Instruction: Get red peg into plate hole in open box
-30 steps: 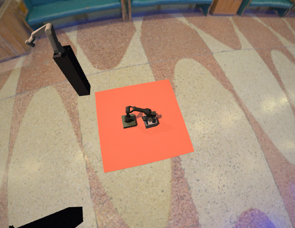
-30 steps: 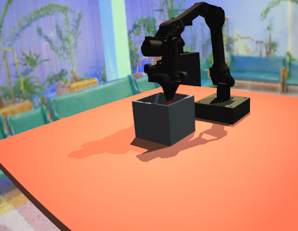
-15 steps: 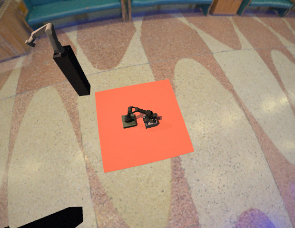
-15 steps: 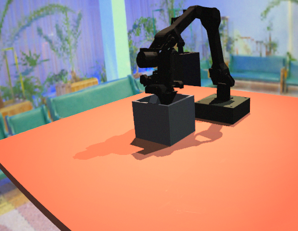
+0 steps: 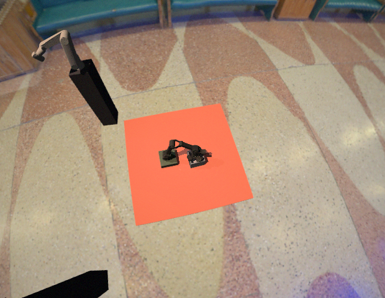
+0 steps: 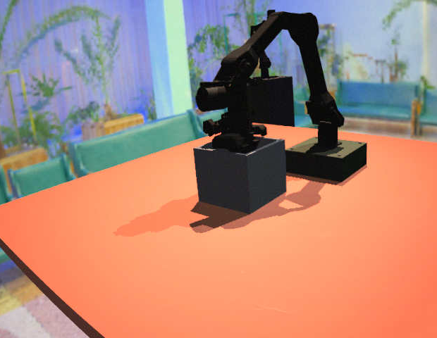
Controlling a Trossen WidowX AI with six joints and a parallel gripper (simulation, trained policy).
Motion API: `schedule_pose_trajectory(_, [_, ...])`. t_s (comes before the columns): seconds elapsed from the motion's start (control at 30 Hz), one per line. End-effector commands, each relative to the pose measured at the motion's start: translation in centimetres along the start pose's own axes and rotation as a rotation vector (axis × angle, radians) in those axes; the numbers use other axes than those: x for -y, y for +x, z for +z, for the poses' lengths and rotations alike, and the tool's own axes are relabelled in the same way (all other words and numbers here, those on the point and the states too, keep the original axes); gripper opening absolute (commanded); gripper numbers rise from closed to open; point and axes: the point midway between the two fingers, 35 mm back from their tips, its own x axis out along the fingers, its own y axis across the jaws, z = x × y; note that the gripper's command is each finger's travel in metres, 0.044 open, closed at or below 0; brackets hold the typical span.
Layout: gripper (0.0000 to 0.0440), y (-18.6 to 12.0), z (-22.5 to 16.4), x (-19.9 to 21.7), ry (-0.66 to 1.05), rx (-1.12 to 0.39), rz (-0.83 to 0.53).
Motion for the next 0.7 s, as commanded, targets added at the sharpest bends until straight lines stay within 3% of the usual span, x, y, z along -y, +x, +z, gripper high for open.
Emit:
schedule_pose_trajectory(0.0, [0.0157,-0.6,0.3,-0.4,0.004,-0.026,0.015])
schedule_pose_trajectory(0.67, [0.0227,-4.9,1.6,-1.8,0.062,-0.192,0.12])
